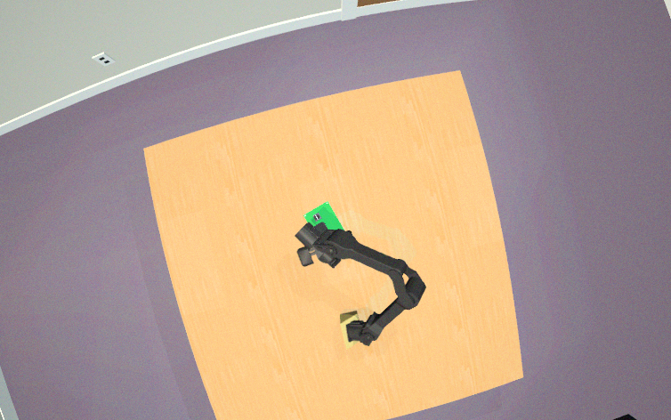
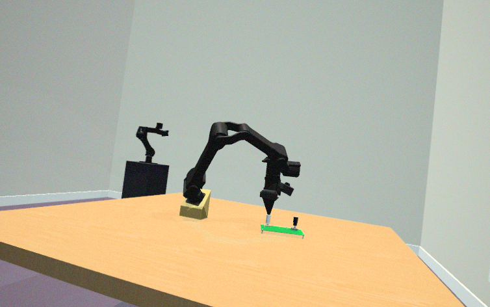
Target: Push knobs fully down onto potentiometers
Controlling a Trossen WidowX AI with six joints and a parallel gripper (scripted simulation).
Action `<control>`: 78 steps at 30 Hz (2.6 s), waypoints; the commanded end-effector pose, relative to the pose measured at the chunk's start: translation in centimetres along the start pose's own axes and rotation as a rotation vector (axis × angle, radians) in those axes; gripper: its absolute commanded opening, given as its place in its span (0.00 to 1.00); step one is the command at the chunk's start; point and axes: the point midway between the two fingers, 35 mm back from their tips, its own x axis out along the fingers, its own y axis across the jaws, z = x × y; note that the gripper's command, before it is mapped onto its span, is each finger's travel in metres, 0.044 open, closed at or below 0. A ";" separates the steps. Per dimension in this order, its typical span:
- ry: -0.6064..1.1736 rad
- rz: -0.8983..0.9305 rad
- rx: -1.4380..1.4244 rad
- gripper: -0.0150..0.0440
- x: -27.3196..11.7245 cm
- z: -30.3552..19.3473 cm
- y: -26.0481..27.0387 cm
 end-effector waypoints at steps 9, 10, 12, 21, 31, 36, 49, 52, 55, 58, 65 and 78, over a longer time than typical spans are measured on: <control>0.008 0.001 0.009 0.25 0.7 0.1 -0.2; 0.008 0.001 0.009 0.25 0.7 0.1 -0.2; 0.008 0.001 0.009 0.25 0.7 0.1 -0.2; 0.008 0.001 0.009 0.25 0.7 0.1 -0.2; 0.008 0.001 0.009 0.25 0.8 0.1 -0.2; 0.008 0.001 0.009 0.25 0.8 0.1 -0.2; 0.008 0.001 0.009 0.25 0.7 0.1 -0.2; 0.008 0.001 0.009 0.25 0.4 0.1 -0.2; 0.008 0.001 0.009 0.25 -0.1 0.1 -0.2; 0.008 0.001 0.009 0.25 -0.6 0.1 -0.1; 0.008 0.002 0.009 0.25 -1.6 0.1 -0.1; -0.008 0.019 0.024 0.43 -1.6 0.4 0.3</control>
